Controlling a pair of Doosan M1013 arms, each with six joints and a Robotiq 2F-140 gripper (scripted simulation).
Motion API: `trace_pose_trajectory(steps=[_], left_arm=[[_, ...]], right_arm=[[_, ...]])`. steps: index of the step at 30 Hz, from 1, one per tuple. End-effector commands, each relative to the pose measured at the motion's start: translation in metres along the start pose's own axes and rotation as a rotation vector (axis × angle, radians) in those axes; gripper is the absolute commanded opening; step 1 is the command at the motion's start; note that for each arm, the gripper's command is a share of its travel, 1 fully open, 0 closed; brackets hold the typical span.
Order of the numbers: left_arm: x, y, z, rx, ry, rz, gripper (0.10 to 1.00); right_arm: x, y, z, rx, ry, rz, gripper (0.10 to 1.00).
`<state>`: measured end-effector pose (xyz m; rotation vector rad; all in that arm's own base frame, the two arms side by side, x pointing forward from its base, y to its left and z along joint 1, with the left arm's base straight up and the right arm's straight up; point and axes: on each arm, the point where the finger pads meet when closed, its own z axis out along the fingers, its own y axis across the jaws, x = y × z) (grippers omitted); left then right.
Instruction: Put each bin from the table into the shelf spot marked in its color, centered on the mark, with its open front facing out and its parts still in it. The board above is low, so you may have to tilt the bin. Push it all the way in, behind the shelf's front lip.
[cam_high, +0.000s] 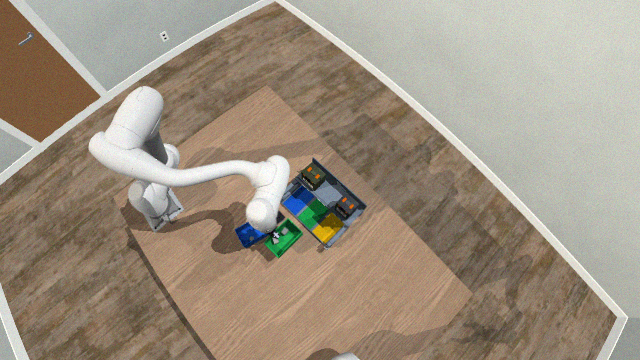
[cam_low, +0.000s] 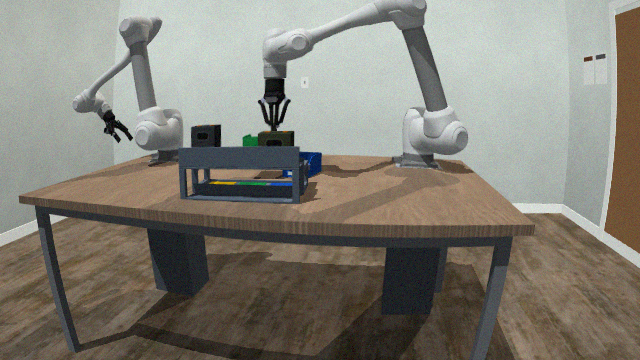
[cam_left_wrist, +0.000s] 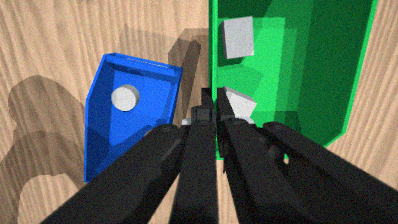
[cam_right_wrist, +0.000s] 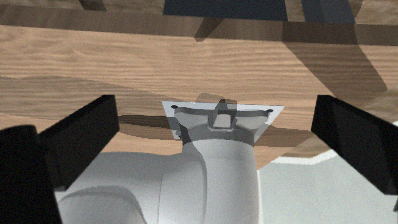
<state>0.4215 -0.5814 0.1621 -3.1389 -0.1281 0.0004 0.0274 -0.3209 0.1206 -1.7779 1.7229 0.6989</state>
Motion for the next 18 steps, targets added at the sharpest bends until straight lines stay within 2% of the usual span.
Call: trace_pose_trajectory(steps=[1, 12, 18], left_arm=[[0.000, 0.000, -0.001, -0.001, 0.001, 0.000, 0.099], [0.006, 0.000, 0.007, -0.001, 0.001, 0.000, 0.099], [0.017, 0.000, 0.023, -0.001, 0.001, 0.000, 0.099]], right_arm=[[0.000, 0.000, 0.000, 0.000, 0.001, 0.000, 1.000], [0.000, 0.000, 0.000, 0.000, 0.001, 0.000, 1.000], [0.000, 0.000, 0.000, 0.000, 0.001, 0.000, 1.000]])
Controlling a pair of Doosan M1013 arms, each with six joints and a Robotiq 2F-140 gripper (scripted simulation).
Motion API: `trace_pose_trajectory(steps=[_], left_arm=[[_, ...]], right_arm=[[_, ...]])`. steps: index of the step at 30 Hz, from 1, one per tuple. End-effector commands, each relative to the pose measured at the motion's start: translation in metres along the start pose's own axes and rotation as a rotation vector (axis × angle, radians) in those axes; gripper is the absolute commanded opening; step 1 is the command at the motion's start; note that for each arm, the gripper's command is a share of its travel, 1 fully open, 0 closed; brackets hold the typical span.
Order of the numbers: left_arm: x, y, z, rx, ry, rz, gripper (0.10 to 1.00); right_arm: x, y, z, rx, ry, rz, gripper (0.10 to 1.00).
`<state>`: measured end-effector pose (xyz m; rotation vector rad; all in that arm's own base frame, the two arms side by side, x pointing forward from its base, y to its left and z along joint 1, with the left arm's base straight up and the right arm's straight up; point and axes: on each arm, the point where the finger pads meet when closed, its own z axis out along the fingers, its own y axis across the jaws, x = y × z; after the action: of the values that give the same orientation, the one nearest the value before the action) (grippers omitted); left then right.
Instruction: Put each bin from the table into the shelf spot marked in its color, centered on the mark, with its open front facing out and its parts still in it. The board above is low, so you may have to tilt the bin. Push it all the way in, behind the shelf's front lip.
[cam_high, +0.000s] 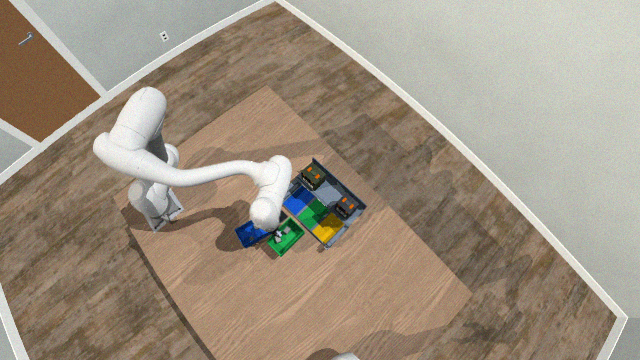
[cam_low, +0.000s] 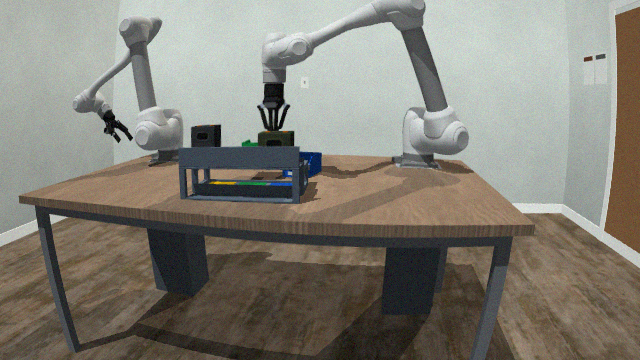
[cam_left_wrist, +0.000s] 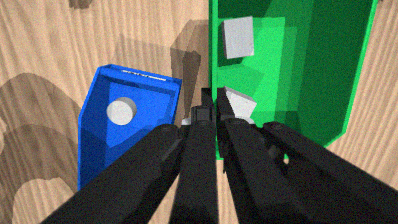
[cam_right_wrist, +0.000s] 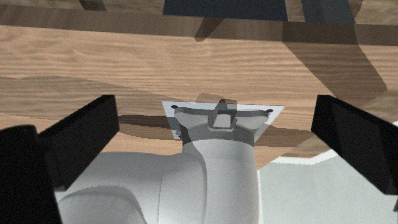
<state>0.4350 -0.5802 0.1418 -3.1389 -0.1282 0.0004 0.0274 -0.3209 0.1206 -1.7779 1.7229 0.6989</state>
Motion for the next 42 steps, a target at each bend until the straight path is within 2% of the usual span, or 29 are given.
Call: trace_pose_trajectory(steps=[1, 9, 17, 42], left_arm=[[0.005, 0.000, 0.006, -0.001, 0.001, 0.000, 0.099], [0.020, 0.000, 0.029, -0.001, 0.001, 0.000, 0.099], [0.026, 0.000, 0.037, -0.001, 0.001, 0.000, 0.099], [0.027, 0.000, 0.038, -0.001, -0.009, 0.000, 0.099]], right_arm=[[0.000, 0.000, 0.000, 0.000, 0.001, 0.000, 1.000], [0.000, 0.000, 0.000, 0.000, 0.001, 0.000, 1.000], [0.000, 0.000, 0.000, 0.000, 0.001, 0.000, 1.000], [0.000, 0.000, 0.000, 0.000, 0.001, 0.000, 1.000]])
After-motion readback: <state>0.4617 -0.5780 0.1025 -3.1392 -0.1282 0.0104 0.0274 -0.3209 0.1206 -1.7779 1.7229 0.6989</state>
